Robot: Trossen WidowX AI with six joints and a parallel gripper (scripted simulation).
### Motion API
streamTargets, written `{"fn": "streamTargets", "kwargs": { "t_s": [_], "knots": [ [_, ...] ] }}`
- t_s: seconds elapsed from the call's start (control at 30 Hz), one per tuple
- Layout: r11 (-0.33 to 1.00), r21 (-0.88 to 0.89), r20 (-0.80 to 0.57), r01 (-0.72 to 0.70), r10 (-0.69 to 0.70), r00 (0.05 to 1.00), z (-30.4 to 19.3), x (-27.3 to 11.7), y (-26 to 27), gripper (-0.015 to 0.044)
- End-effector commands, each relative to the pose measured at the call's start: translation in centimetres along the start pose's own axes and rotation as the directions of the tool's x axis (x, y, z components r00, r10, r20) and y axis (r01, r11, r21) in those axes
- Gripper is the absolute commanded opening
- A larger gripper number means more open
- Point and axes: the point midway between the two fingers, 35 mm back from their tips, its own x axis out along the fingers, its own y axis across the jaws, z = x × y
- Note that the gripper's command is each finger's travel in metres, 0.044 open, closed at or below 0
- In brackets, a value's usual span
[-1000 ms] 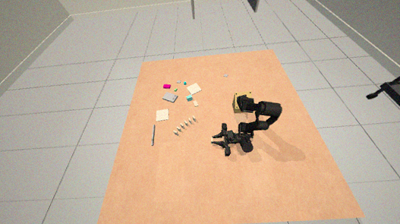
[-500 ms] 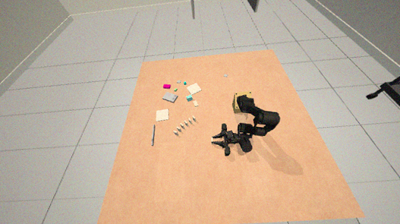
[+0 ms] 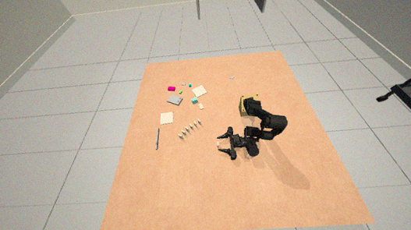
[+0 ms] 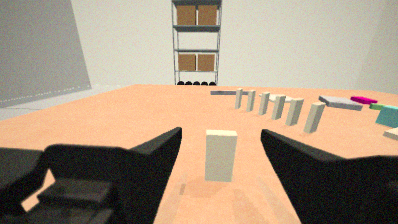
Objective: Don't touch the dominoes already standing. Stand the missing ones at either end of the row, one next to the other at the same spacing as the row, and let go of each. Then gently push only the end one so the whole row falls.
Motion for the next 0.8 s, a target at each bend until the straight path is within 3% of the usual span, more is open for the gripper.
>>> {"fn": "streamTargets", "kwargs": {
  "t_s": [0.0,0.53,0.77],
  "knots": [
    [1.000,0.008,0.004,0.002,-0.002,1.000,0.0,0.0,0.0,0.0440],
    [1.000,-0.013,-0.010,-0.006,0.006,1.000,4.9,0.3,0.4,0.0440],
    [0.967,-0.236,-0.221,-0.098,0.045,0.974,3.6,5.5,5.5,0.0440]
  ]
}}
